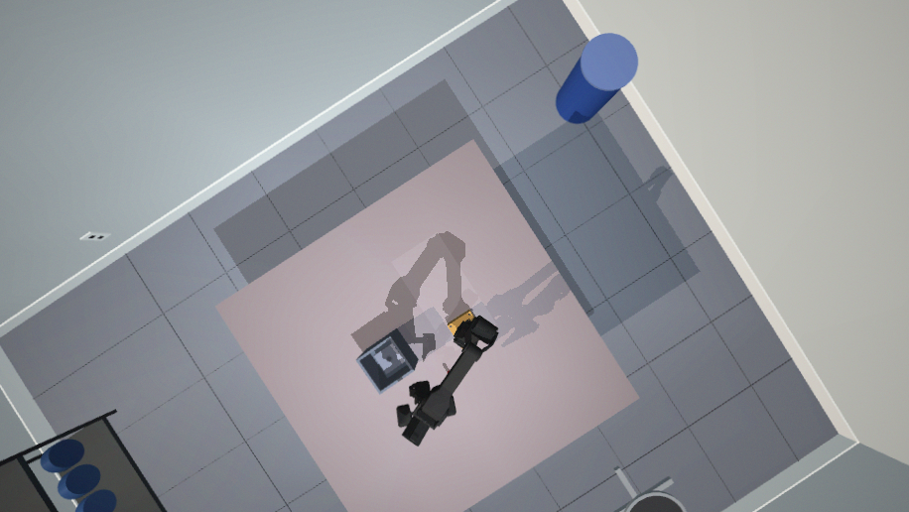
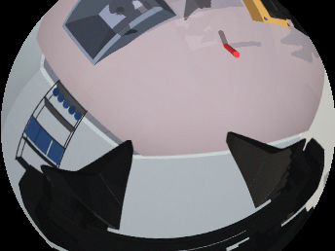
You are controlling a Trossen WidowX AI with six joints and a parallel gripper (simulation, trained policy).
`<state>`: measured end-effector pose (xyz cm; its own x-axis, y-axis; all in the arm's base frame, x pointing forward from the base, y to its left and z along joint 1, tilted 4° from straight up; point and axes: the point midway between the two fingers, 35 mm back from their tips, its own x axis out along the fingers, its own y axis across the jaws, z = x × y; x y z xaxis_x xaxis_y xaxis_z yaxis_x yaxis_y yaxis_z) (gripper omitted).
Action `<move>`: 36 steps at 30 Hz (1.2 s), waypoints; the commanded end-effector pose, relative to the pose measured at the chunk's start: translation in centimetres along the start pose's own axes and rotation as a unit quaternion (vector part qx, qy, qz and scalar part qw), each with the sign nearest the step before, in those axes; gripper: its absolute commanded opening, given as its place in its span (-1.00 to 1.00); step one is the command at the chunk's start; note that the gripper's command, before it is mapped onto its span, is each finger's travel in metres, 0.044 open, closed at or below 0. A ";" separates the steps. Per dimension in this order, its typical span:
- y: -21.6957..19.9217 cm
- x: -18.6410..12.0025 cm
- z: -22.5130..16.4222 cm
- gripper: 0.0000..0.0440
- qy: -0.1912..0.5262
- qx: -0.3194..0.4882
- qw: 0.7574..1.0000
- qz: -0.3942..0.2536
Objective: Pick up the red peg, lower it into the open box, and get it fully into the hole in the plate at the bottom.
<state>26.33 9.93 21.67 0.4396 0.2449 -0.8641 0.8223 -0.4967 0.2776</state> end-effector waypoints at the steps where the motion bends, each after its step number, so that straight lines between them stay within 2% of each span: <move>1: -1.8 1.3 0.5 1.00 -0.020 -0.034 0.998 -0.040; 9: -5.3 3.5 2.0 1.00 -0.062 -0.106 0.986 -0.116; 20: -8.9 6.1 5.0 1.00 -0.109 -0.180 0.957 -0.202; 36: -11.7 9.5 9.3 0.98 -0.150 -0.241 0.922 -0.263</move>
<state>17.76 10.58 7.20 -0.1105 0.0846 -0.9903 0.9927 0.0573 -0.1058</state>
